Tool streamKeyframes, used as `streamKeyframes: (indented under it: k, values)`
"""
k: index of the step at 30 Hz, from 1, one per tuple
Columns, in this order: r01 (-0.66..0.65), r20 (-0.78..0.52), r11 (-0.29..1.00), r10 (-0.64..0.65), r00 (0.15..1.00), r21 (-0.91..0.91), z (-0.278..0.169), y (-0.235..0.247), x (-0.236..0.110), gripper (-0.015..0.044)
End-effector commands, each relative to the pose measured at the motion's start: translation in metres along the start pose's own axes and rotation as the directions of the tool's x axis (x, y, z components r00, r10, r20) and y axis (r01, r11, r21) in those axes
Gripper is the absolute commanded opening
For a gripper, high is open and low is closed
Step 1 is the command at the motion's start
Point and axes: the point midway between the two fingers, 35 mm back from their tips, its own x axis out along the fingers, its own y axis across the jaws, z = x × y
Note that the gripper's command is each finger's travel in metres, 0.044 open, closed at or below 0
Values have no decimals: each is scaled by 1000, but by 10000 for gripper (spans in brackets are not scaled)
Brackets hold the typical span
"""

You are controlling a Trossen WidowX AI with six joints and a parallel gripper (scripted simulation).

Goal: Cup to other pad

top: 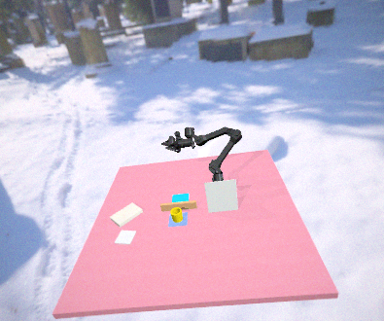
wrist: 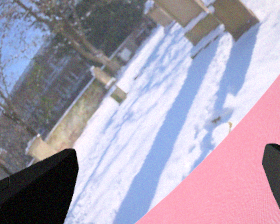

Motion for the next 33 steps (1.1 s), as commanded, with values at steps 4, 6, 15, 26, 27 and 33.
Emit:
streamKeyframes:
  k: [4, 6, 15, 26, 27, 33]
  values:
    - [32, -168, 990, -9, 986, 134, -40, 8, 21, 295]
    - [87, -300, 972, -18, 954, 219, -73, 15, 34, 243]
    - [415, -769, 889, -126, 627, 192, -225, 51, 35, 167]
    - [738, -874, 658, -438, 211, -152, -343, 70, -21, 167]
    - [753, -861, 629, -476, 180, -191, -351, 70, -28, 167]
    - [806, -717, 463, -693, 72, -368, -393, 69, -69, 167]
